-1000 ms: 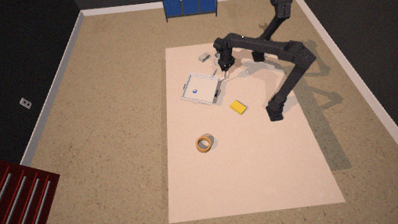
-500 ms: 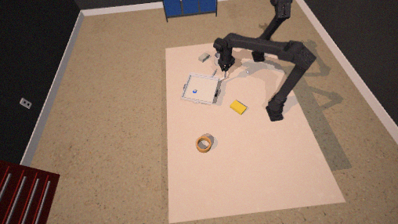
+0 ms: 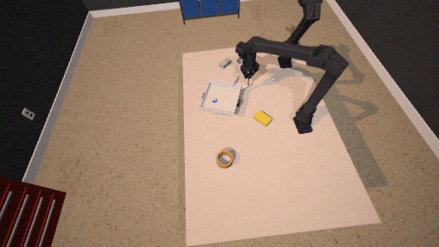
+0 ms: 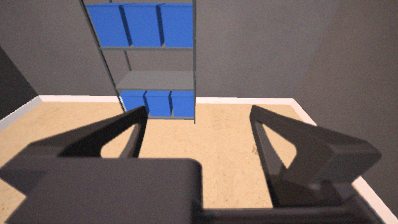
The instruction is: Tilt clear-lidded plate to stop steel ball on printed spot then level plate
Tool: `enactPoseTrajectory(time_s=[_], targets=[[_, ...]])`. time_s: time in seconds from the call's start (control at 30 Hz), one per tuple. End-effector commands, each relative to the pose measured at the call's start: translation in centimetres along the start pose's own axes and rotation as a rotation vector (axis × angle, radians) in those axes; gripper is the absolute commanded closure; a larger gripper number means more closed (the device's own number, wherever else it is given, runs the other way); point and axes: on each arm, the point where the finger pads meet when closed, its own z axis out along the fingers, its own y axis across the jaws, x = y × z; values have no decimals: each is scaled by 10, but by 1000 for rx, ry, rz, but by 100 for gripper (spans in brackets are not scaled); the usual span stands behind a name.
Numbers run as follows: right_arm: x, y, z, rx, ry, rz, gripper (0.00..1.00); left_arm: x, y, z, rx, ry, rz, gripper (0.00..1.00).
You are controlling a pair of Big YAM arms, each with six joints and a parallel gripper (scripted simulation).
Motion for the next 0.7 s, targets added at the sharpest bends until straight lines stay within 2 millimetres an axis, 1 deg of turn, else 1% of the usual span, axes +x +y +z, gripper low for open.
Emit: enactPoseTrajectory(time_s=[0.0, 0.07, 0.17, 0.2, 0.27, 0.33, 0.43, 0.53, 0.6, 0.67], targets=[[-20, -5, -6, 8, -53, 15, 0, -12, 6, -21, -16, -41, 9, 43], [-20, -5, -6, 8, -53, 15, 0, -16, 7, -31, -22, -58, 9, 43], [-20, -5, -6, 8, -53, 15, 0, -15, 7, -33, -23, -62, 9, 43], [-20, -5, -6, 8, -53, 15, 0, -5, 3, -19, -13, -33, 9, 43], [-20, -5, -6, 8, -53, 15, 0, -15, 7, -33, -21, -55, 9, 43], [-20, -5, -6, 8, -53, 15, 0, -15, 7, -41, -25, -66, 9, 43], [-20, -5, -6, 8, -53, 15, 0, -14, 6, -46, -25, -68, 9, 43], [-20, -5, -6, 8, -53, 15, 0, -15, 7, -45, -21, -56, 9, 43], [-20, -5, -6, 8, -53, 15, 0, -12, 6, -50, -22, -58, 9, 43], [-20, -5, -6, 8, -53, 15, 0, -14, 6, -57, -25, -66, 9, 43]])
